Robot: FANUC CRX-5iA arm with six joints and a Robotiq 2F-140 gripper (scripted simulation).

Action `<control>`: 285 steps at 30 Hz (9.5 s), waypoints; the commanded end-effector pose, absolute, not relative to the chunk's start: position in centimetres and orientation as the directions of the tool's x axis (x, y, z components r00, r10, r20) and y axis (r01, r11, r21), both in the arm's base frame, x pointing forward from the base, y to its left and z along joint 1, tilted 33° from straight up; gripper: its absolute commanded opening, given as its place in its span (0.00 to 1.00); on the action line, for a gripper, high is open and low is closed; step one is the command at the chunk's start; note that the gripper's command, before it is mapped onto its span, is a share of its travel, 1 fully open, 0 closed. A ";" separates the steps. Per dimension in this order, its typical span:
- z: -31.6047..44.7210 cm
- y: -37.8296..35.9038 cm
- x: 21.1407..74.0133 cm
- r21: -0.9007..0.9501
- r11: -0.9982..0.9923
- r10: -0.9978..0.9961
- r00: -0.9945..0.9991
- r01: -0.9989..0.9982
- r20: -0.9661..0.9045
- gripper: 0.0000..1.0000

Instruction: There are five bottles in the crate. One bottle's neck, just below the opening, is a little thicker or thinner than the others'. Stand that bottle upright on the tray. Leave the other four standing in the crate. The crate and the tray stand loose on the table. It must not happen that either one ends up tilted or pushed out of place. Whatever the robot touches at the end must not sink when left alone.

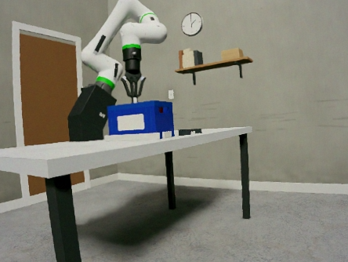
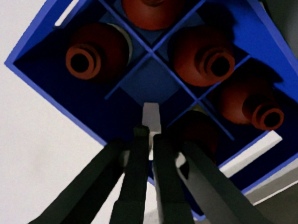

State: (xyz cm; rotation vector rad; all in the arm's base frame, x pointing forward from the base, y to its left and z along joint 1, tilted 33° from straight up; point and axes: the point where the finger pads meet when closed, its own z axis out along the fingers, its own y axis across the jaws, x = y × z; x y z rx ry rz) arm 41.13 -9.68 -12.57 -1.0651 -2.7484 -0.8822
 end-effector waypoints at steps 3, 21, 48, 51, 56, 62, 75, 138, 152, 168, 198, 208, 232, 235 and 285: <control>-12.5 -9.8 41.2 0.489 0.597 0.600 -0.759 0.636 0.255 0.10; -12.5 -9.8 41.2 0.489 0.597 0.600 -0.759 0.636 0.255 0.10; -12.5 -9.8 41.2 0.489 0.597 0.600 -0.759 0.636 0.255 0.44; -12.5 -9.8 41.2 0.489 0.597 0.600 -0.759 0.636 0.255 0.44; -12.5 -9.8 41.2 0.489 0.597 0.600 -0.759 0.636 0.255 0.44; -12.5 -9.8 41.2 0.489 0.597 0.600 -0.759 0.636 0.255 0.44; -12.3 -9.9 41.1 0.489 0.597 0.600 -0.759 0.636 0.255 0.44; -5.4 -14.3 40.0 0.489 0.597 0.600 -0.759 0.636 0.255 0.10; -5.4 -14.3 40.0 0.489 0.597 0.600 -0.759 0.636 0.255 0.10; -0.9 -7.1 39.5 0.489 0.597 0.600 -0.759 0.636 0.255 0.44; -0.9 -7.1 39.5 0.489 0.597 0.600 -0.759 0.636 0.255 0.44; -1.0 -7.0 39.6 0.489 0.597 0.600 -0.759 0.636 0.255 0.44; -2.6 -6.0 39.8 0.489 0.597 0.600 -0.759 0.636 0.255 0.44; -2.9 -5.8 39.9 0.489 0.597 0.600 -0.759 0.636 0.255 0.44; -4.6 -4.7 40.2 0.489 0.597 0.600 -0.759 0.636 0.255 0.44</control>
